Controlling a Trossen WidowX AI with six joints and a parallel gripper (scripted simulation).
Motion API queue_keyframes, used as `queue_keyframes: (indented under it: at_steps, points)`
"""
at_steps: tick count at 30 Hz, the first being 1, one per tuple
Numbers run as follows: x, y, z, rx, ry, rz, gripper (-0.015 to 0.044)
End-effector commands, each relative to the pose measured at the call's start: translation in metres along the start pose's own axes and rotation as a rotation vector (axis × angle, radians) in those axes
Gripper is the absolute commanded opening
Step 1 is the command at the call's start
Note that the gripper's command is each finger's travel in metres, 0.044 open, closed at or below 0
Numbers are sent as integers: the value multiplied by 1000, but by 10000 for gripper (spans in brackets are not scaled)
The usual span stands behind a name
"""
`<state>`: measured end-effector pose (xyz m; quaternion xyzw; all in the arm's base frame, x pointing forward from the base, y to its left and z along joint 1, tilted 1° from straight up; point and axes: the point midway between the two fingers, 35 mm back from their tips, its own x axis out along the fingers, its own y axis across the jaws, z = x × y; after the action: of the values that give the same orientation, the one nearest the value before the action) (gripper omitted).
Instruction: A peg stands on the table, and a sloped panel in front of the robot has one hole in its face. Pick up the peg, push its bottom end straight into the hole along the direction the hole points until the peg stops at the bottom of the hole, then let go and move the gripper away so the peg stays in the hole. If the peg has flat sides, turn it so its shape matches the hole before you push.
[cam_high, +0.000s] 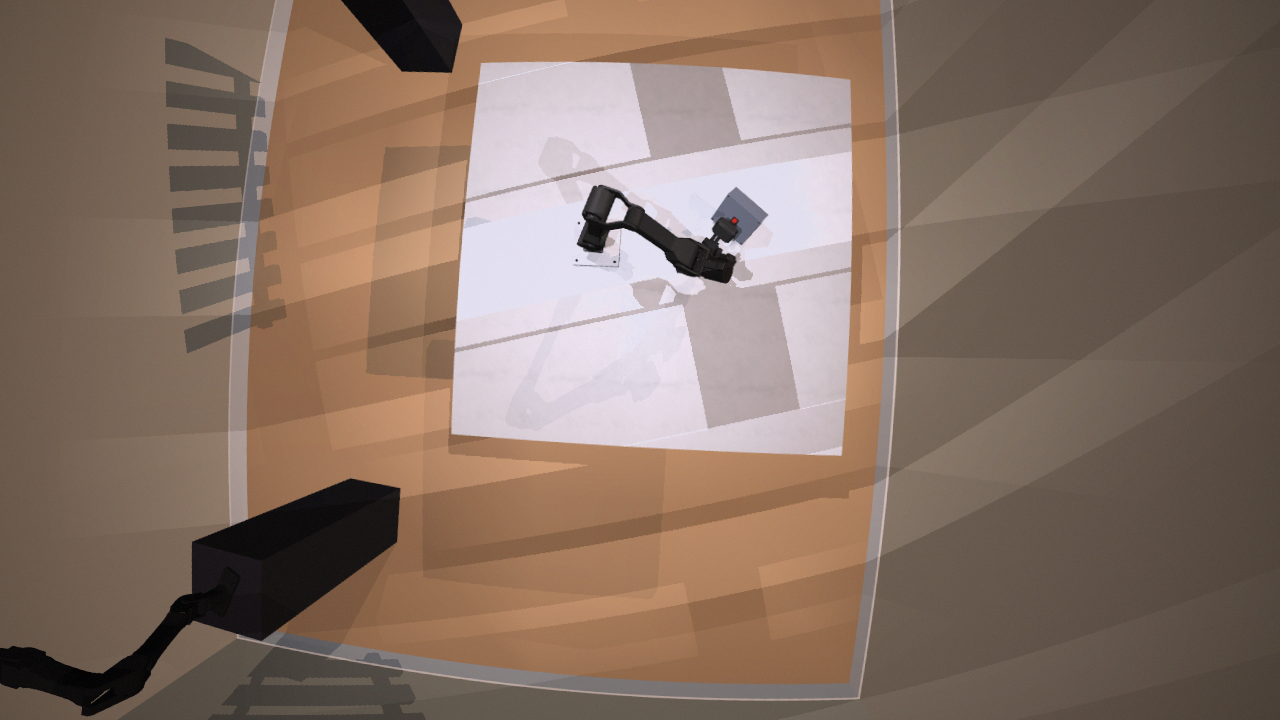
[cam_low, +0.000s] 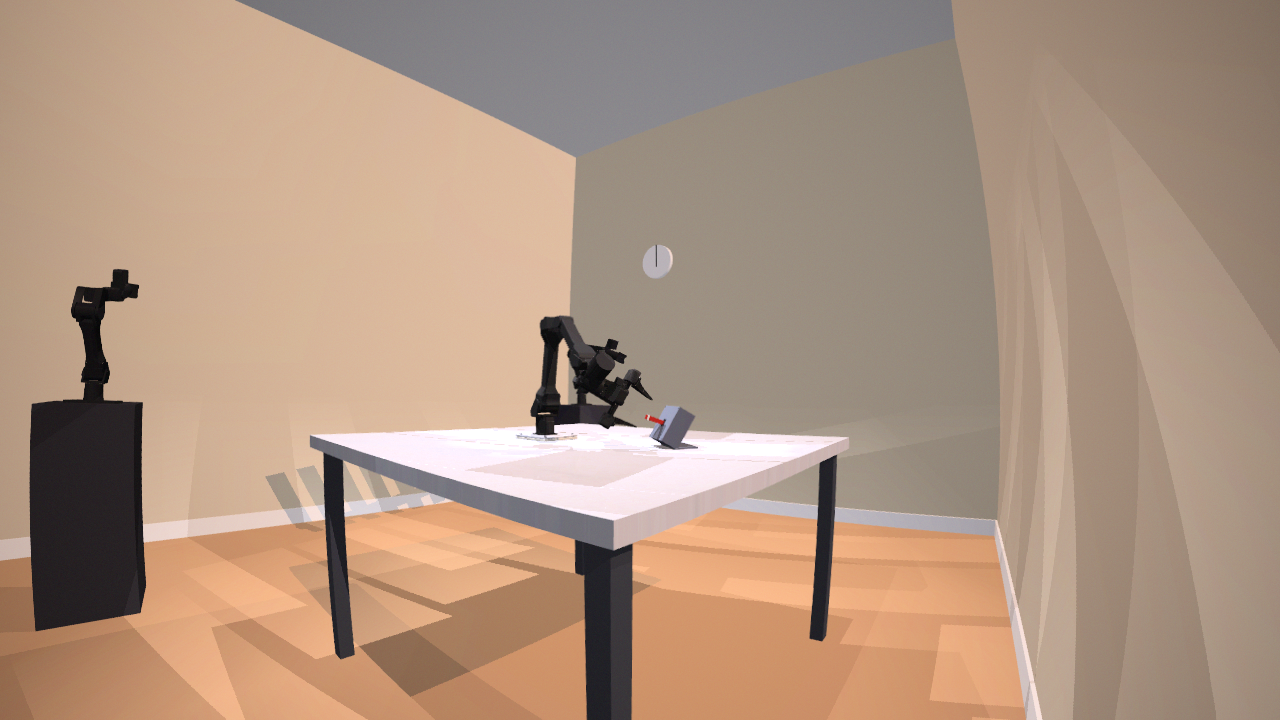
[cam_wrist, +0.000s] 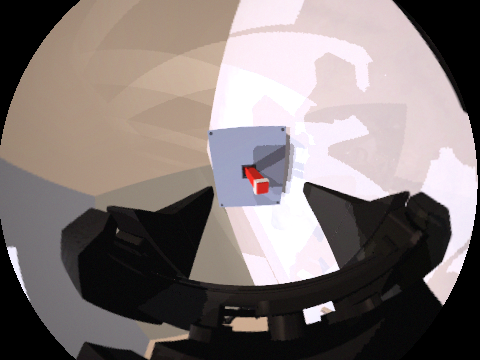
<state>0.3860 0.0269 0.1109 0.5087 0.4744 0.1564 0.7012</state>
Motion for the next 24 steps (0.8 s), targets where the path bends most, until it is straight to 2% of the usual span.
queue_keyframes:
  at_steps: [1, 24]
  points:
    - [-7, 1, 1, -6, 0, 3, 440]
    - [-43, -4, 1, -2, -4, 7, 440]
